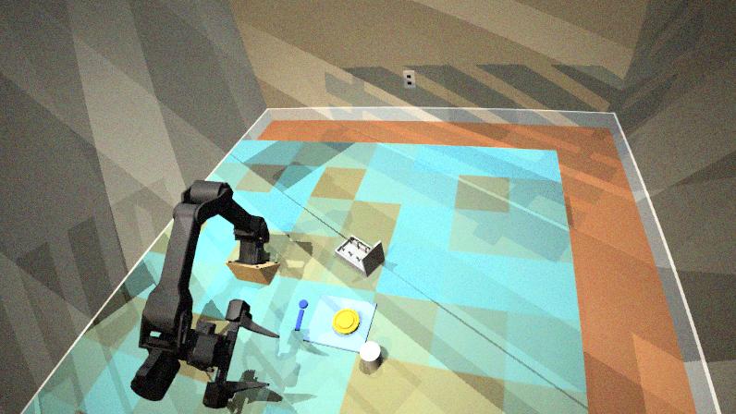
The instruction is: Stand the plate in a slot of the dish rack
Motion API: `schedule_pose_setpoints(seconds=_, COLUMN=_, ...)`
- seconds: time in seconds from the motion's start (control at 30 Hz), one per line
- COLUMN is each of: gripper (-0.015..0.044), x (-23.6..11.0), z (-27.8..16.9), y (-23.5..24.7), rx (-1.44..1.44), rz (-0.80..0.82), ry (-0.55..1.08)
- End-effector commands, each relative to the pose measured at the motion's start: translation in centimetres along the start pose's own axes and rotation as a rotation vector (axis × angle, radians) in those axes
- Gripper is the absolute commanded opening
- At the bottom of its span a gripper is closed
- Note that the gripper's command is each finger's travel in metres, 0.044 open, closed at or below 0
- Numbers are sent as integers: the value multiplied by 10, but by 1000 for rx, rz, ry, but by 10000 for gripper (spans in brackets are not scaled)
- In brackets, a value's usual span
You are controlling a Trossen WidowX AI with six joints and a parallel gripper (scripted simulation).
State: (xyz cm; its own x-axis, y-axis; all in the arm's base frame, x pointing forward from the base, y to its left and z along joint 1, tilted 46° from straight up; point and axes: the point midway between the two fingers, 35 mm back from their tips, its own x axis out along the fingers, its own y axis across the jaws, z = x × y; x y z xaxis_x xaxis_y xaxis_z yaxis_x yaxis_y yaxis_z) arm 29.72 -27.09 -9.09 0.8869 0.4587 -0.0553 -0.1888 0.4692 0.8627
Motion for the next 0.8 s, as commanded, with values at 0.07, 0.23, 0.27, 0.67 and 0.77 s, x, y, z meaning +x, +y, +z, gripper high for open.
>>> schedule_pose_setpoints(seconds=0.07, gripper=400, x=2, z=-1, y=0, rx=-10, rz=-3, ry=13)
schedule_pose_setpoints(seconds=0.23, gripper=400, x=13, z=-6, y=2, rx=-62, rz=-19, ry=91)
schedule_pose_setpoints(seconds=0.27, gripper=400, x=16, z=-7, y=4, rx=-61, rz=-21, ry=112)
schedule_pose_setpoints(seconds=0.67, gripper=400, x=59, z=-27, y=27, rx=-9, rz=-73, ry=385)
schedule_pose_setpoints(seconds=0.77, gripper=400, x=73, z=-36, y=39, rx=-4, rz=-88, ry=485)
